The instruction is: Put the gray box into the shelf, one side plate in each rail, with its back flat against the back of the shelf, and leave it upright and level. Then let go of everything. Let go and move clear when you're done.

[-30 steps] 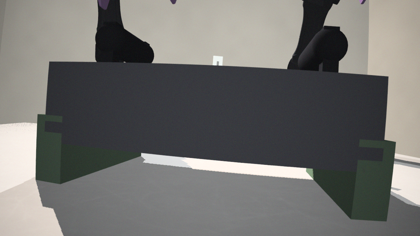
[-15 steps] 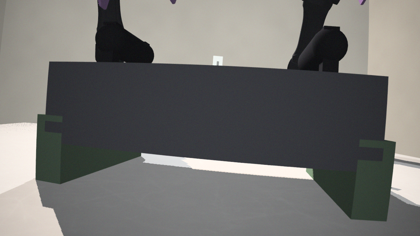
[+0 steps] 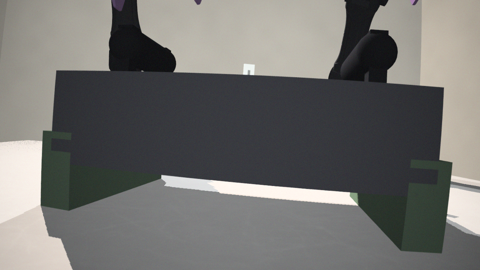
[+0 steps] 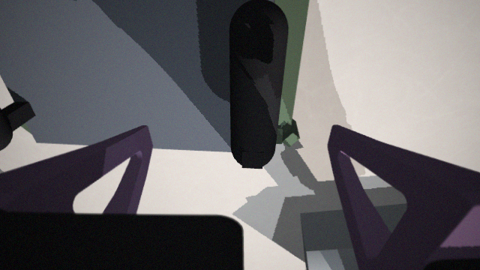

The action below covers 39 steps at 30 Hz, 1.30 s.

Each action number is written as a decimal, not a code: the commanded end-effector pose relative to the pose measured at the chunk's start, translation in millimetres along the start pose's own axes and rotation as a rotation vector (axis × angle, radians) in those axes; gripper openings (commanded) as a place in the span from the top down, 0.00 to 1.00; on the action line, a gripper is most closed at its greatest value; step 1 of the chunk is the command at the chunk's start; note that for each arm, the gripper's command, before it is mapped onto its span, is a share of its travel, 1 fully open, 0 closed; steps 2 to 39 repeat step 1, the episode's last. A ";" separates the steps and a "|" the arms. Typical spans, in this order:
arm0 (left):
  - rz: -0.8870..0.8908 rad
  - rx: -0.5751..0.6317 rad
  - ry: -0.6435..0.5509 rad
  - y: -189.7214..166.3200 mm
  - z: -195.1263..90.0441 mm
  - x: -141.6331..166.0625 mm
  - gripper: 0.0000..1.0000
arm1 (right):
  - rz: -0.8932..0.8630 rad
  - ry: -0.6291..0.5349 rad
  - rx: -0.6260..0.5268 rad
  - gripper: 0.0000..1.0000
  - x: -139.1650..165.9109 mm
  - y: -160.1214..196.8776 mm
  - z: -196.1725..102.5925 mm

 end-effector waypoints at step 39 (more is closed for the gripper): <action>-0.004 0.015 -0.035 -4.9 -15.3 -5.4 0.00 | 0.005 -0.014 -0.016 0.00 -2.0 2.9 -6.0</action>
Point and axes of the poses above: on each arm, the point where the finger pads meet when closed, its own z axis out along the fingers, its own y axis across the jaws, x = y × z, the point moved 4 cm from there along -z, back along the fingers, and after that the axes turned 3 degrees about -z, right-handed, at the moved point
